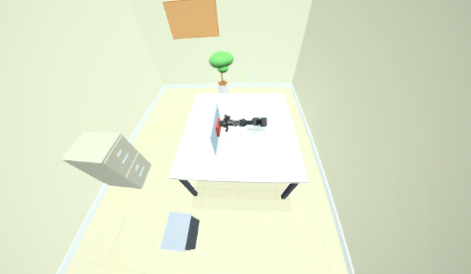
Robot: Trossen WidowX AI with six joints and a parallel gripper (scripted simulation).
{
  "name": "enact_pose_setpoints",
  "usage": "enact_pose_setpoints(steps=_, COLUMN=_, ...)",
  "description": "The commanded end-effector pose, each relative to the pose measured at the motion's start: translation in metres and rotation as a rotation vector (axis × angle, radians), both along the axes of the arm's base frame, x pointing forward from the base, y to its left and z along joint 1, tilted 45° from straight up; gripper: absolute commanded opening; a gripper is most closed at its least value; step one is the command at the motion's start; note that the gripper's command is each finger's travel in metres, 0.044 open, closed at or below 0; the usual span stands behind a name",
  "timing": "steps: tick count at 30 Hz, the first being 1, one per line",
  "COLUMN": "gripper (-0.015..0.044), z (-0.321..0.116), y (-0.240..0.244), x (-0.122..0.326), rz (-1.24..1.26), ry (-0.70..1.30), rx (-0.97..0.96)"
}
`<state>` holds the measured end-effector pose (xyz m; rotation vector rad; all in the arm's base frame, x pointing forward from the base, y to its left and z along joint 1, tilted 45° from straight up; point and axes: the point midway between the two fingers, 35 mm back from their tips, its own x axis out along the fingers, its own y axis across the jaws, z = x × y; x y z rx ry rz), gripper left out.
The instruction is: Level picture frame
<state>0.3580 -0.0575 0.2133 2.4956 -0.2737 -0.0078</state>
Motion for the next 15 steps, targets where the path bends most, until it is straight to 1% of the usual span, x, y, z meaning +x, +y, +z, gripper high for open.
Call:
enact_pose_setpoints(steps=1, gripper=0.0, z=0.002, y=-0.0033, x=-0.0007, rz=-0.01, ry=-0.005, rx=0.002)
enact_pose_setpoints(steps=15, gripper=0.0, z=0.0039, y=-0.0059, x=-0.0014, rz=-0.01, ry=-0.005, rx=0.002)
